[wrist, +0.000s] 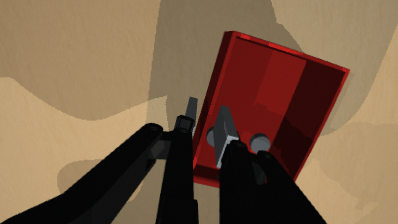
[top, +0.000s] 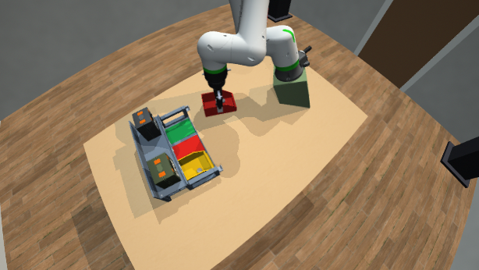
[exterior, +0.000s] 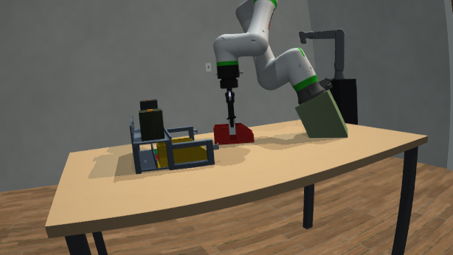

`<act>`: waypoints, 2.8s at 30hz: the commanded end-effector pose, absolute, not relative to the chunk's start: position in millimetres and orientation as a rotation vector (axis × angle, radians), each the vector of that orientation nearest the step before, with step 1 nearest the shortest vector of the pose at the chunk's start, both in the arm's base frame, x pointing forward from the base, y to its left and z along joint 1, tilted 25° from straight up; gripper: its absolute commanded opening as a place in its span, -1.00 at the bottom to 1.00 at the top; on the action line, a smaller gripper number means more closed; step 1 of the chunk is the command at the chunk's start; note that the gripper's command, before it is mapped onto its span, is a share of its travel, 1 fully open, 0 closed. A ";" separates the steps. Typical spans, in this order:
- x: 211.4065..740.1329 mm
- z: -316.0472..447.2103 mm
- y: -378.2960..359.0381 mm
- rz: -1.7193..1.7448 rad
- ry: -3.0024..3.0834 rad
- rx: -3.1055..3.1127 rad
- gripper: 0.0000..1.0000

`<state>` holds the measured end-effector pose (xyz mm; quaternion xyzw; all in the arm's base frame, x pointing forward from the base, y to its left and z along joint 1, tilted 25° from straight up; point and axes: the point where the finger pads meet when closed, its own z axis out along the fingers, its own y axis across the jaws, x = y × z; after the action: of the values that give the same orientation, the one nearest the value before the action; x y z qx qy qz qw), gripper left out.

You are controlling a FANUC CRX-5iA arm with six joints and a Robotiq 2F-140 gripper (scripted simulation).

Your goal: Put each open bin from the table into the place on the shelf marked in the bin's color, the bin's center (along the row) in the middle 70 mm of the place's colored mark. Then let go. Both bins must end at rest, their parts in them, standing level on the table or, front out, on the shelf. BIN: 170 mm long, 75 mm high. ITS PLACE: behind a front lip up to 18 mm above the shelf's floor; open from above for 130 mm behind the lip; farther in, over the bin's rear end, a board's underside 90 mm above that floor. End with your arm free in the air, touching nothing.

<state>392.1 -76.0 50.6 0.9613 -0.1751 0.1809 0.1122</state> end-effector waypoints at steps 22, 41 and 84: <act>392.2 50.6 -75.9 0.531 -0.514 2.822 -1.00; 392.2 50.5 -75.9 0.531 -0.514 2.822 -1.00; 387.5 64.6 -71.6 0.531 -0.514 2.822 -1.00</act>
<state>387.9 -72.2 62.8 0.9613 -0.1750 0.1809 0.1121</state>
